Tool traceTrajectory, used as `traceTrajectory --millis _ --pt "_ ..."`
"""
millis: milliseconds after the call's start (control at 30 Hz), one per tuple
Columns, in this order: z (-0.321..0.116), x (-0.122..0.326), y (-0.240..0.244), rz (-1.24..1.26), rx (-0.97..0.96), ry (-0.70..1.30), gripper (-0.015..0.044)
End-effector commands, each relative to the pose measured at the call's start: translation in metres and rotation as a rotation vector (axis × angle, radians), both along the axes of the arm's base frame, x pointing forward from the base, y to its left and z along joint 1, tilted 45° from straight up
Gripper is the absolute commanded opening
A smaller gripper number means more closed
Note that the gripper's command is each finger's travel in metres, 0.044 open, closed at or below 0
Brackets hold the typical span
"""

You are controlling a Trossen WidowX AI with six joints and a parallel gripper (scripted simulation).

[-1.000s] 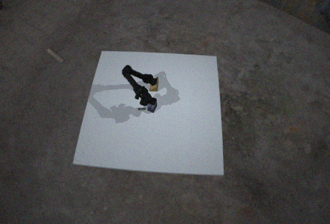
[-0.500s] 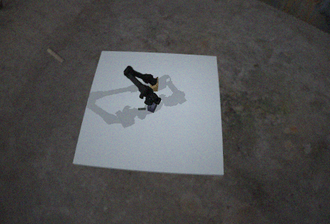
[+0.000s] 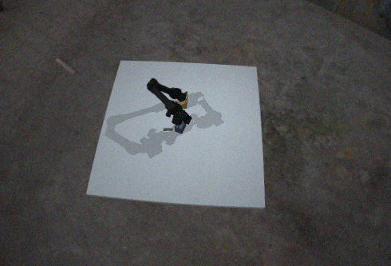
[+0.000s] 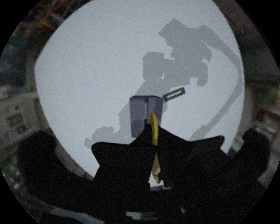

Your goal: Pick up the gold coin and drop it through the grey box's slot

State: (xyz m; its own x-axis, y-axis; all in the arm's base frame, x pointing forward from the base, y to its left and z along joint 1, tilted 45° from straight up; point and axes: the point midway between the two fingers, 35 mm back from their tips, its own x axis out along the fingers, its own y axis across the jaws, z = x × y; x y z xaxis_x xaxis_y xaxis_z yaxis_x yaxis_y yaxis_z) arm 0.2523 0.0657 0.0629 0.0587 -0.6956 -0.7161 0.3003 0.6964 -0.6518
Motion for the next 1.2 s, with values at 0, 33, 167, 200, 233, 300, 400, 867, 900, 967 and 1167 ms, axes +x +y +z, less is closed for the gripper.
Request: traceTrajectory --millis 0,33,167,200,233,300,400,867,900,967,1167 --pt "-0.0001 0.0 0.0008 0.004 0.0 0.001 0.0" --pt "-0.0006 -0.0003 0.0013 0.004 0.0 0.001 0.0" --pt "-0.0029 -0.0022 0.003 0.002 0.0 -0.001 0.0" --pt "-0.0033 -0.0026 0.0032 0.001 0.0 -0.002 0.0" --pt "-0.0037 -0.0028 0.0033 0.0 0.0 -0.003 0.0" --pt "-0.0043 -0.0031 0.0039 -0.002 0.0 -0.005 0.0" --pt "-0.0052 -0.003 0.0049 -0.004 0.001 -0.007 0.0" --pt "-0.0049 -0.0024 0.0028 0.001 -0.003 -0.002 0.0" --pt "-0.0054 -0.0022 0.0024 0.002 -0.003 -0.002 0.0" --pt "-0.0069 -0.0017 0.0017 0.003 -0.004 -0.001 0.0" --pt "-0.0092 -0.001 0.0 0.006 -0.004 0.002 0.0"
